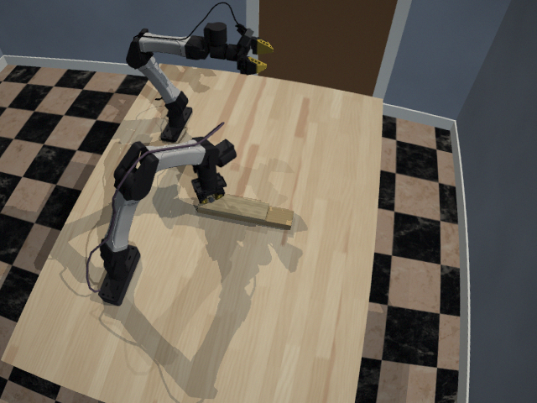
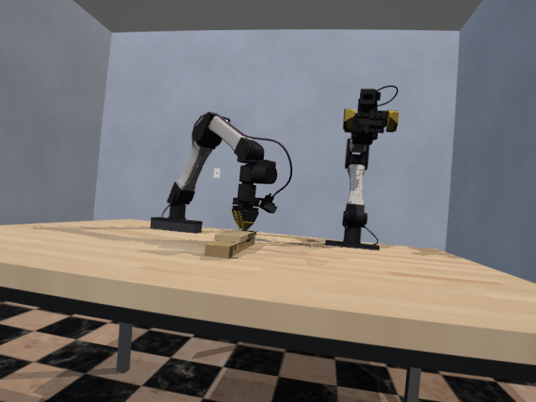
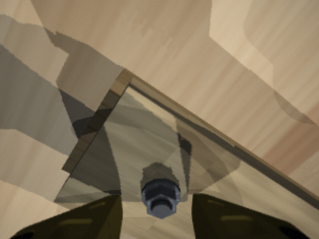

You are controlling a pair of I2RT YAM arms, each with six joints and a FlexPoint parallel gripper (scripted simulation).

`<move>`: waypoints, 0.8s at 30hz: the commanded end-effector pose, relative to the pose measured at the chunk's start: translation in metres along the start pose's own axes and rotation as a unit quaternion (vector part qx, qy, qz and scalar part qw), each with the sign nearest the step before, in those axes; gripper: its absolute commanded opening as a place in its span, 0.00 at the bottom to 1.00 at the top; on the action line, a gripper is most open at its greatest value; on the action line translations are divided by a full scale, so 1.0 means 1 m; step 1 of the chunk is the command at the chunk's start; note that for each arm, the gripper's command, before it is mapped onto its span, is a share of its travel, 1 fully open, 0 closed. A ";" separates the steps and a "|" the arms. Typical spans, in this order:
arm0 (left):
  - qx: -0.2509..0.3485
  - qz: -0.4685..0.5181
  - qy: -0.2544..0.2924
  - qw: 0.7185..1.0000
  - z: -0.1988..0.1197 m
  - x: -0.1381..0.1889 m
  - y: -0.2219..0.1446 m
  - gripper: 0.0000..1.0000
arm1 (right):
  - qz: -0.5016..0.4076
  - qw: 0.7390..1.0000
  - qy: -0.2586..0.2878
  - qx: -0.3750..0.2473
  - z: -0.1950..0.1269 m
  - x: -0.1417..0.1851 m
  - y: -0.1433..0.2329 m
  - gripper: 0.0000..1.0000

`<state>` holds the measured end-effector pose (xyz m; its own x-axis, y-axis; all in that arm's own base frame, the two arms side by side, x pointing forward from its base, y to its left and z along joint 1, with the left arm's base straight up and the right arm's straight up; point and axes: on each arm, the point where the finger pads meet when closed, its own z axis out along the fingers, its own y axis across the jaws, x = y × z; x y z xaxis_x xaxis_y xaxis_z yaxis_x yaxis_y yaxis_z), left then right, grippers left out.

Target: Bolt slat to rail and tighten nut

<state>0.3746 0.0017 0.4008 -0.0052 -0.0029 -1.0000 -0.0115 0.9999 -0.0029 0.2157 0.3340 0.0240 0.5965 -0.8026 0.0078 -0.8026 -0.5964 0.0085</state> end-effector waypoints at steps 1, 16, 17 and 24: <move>0.001 0.001 -0.010 1.000 -0.002 -0.007 -0.001 1.00 | -0.013 1.000 -0.012 0.015 -0.017 -0.003 -0.005 0.36; 0.001 0.001 -0.010 1.000 -0.002 -0.007 -0.001 1.00 | -0.011 1.000 -0.013 0.019 -0.015 -0.004 -0.008 0.36; 0.001 0.001 -0.010 1.000 -0.002 -0.007 -0.001 1.00 | -0.011 1.000 -0.010 0.012 -0.010 -0.002 -0.004 0.36; 0.001 0.001 -0.010 1.000 -0.002 -0.007 -0.001 1.00 | -0.011 1.000 -0.008 0.007 -0.005 -0.002 -0.003 0.36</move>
<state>0.3746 0.0017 0.4008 -0.0052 -0.0029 -1.0000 -0.0115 0.9999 -0.0029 0.2155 0.3340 0.0240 0.6111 -0.7915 0.0070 -0.7915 -0.6111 0.0094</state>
